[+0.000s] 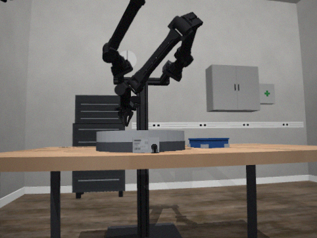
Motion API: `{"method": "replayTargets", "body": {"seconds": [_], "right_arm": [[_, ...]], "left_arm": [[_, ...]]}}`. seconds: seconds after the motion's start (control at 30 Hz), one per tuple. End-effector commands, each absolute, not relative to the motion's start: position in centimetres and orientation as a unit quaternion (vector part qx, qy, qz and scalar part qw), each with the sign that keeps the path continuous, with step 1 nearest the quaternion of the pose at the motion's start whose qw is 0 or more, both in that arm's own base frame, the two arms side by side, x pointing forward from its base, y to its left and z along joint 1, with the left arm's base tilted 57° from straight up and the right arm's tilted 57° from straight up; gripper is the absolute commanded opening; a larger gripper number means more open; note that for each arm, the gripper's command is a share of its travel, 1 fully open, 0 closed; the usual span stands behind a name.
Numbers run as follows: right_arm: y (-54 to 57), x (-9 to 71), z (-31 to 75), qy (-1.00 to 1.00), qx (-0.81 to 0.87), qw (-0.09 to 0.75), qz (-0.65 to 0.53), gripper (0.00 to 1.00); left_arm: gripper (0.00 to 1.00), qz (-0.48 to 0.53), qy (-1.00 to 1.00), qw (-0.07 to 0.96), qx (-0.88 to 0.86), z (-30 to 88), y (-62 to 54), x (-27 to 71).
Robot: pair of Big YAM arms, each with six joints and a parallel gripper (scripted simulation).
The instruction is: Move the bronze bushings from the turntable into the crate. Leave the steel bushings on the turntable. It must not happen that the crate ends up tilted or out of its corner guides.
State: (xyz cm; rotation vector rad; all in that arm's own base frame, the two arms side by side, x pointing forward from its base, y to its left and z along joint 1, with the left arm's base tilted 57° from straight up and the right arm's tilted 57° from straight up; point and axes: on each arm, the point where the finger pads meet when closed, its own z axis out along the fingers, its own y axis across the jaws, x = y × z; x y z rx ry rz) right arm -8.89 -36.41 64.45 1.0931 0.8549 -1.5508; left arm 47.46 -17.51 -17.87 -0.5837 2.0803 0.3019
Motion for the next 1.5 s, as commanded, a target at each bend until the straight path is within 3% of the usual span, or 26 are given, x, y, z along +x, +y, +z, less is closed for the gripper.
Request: {"method": "replayTargets", "body": {"seconds": [0.0,1.47], "right_arm": [[-34.8,-9.2,67.5,0.338,0.438,0.509,-0.660,1.00],[-34.8,-9.2,67.5,0.338,0.438,0.509,-0.660,1.00]], "left_arm": [[0.15,0.114,0.846,0.465,-0.233,-17.2,-18.7,47.4],[0.15,0.125,0.846,0.461,-0.238,-18.4,-16.8,48.0]]}}
